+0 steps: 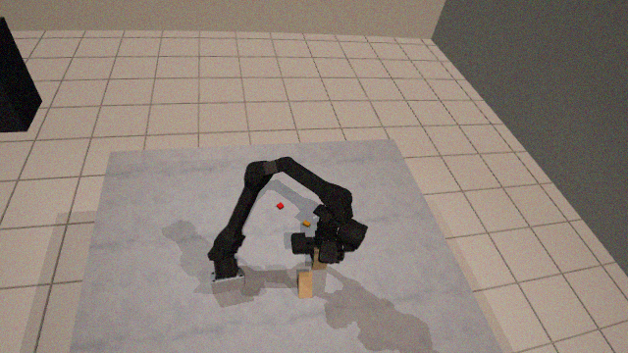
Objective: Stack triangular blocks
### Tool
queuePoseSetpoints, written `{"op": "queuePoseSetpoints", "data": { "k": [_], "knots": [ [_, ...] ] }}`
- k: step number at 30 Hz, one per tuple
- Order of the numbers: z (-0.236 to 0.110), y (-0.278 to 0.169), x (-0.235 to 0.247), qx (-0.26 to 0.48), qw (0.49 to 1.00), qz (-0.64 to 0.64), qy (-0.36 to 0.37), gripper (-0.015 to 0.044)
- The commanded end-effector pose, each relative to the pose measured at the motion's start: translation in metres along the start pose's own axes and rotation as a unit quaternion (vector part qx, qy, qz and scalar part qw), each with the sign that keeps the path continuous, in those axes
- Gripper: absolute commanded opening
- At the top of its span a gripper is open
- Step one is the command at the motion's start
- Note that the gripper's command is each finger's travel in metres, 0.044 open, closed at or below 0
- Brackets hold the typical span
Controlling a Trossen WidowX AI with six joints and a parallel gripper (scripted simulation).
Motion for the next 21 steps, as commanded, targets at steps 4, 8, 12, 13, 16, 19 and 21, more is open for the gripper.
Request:
{"op": "queuePoseSetpoints", "data": {
  "k": [4,8,12,13,16,19,21],
  "knots": [
    [-0.008,0.031,-0.016,0.000,1.000,0.001,-0.001,0.0000],
    [-0.011,0.048,-0.026,0.003,1.000,0.000,-0.002,0.0000],
    [-0.014,0.065,-0.037,0.006,1.000,0.000,-0.003,0.0000],
    [-0.014,0.069,-0.040,0.007,1.000,0.000,-0.003,0.0000],
    [-0.016,0.081,-0.048,0.010,1.000,-0.001,-0.003,0.0000],
    [-0.016,0.091,-0.054,0.012,1.000,-0.002,-0.003,0.0000],
    [-0.017,0.093,-0.056,0.013,1.000,-0.002,-0.003,0.0000]
  ]
}}
Point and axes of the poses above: the point midway between the two fingers, 35 mm back from their tips, its own z axis out along the fingers, its own x axis across the jaws, y = z × x, the point moved 7 cm from there along -z, back along the fingers, and after that the axes turned 15 degrees about -z, right-handed, at the moved point
